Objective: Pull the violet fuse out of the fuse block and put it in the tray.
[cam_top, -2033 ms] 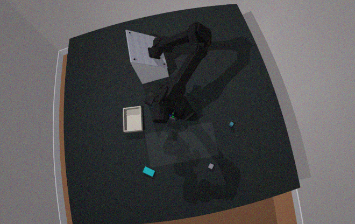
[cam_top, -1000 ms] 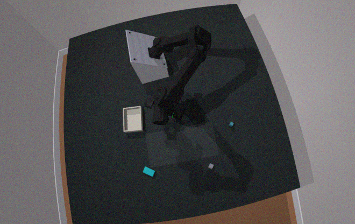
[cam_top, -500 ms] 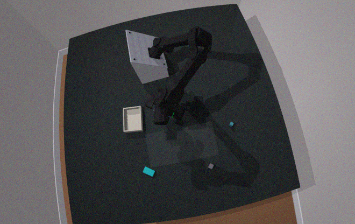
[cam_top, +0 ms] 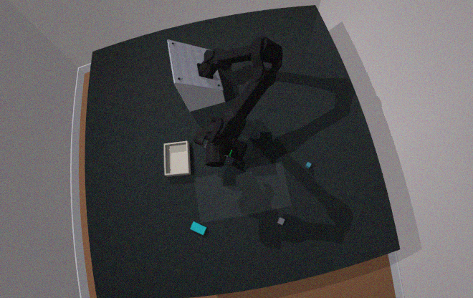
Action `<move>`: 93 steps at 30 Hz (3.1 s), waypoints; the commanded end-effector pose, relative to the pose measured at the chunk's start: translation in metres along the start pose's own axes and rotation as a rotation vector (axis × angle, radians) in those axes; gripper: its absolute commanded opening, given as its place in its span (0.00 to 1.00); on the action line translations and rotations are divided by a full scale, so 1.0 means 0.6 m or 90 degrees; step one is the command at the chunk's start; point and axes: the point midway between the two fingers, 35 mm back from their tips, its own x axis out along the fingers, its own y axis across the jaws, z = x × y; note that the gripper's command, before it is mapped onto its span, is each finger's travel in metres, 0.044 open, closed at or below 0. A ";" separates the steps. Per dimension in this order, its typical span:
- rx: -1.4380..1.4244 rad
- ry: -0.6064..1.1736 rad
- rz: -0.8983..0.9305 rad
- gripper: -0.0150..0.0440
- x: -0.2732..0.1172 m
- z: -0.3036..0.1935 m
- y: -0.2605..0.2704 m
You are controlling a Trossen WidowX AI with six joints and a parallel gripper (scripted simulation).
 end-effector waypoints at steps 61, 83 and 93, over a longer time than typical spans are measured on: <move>0.001 0.002 -0.001 0.25 -0.021 0.000 0.000; 0.001 0.002 -0.001 0.25 -0.039 -0.001 0.000; 0.001 0.003 0.000 0.25 -0.048 -0.001 0.000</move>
